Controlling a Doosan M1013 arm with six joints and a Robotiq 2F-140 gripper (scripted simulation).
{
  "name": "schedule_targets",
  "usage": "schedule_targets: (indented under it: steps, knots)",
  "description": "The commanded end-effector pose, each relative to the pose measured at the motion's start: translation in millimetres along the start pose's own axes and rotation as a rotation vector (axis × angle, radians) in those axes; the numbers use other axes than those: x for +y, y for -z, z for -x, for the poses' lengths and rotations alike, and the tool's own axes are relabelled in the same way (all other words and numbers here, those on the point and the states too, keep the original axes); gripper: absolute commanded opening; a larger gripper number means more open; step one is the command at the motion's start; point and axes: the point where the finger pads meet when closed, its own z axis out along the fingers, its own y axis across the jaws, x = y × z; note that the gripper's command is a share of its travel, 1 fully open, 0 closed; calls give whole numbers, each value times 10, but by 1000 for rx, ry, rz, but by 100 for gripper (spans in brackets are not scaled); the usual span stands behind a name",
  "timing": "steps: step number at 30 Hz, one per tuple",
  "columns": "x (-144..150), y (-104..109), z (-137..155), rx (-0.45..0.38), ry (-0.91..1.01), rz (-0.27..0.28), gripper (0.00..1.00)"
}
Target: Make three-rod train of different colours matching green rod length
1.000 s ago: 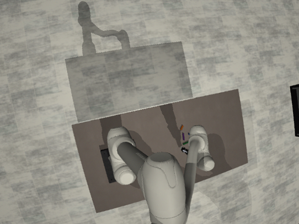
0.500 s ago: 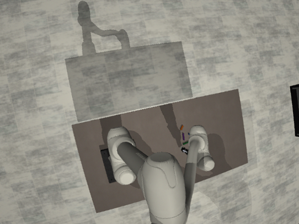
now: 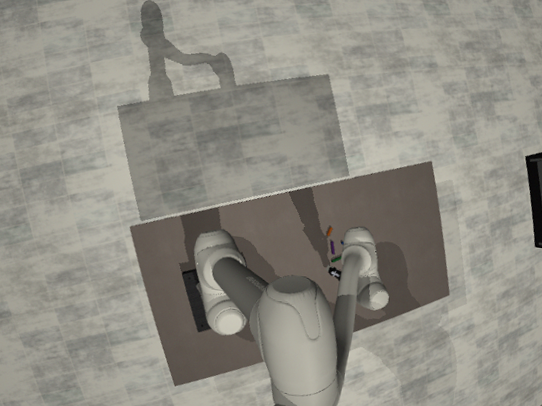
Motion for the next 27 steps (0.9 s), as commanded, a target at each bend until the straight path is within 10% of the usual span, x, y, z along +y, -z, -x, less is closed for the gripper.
schedule_targets:
  steps: [1, 27]
  knots:
    - [0, -44, 15, -4, 0, 1, 3]
    - [0, -93, 15, -4, 0, 1, 3]
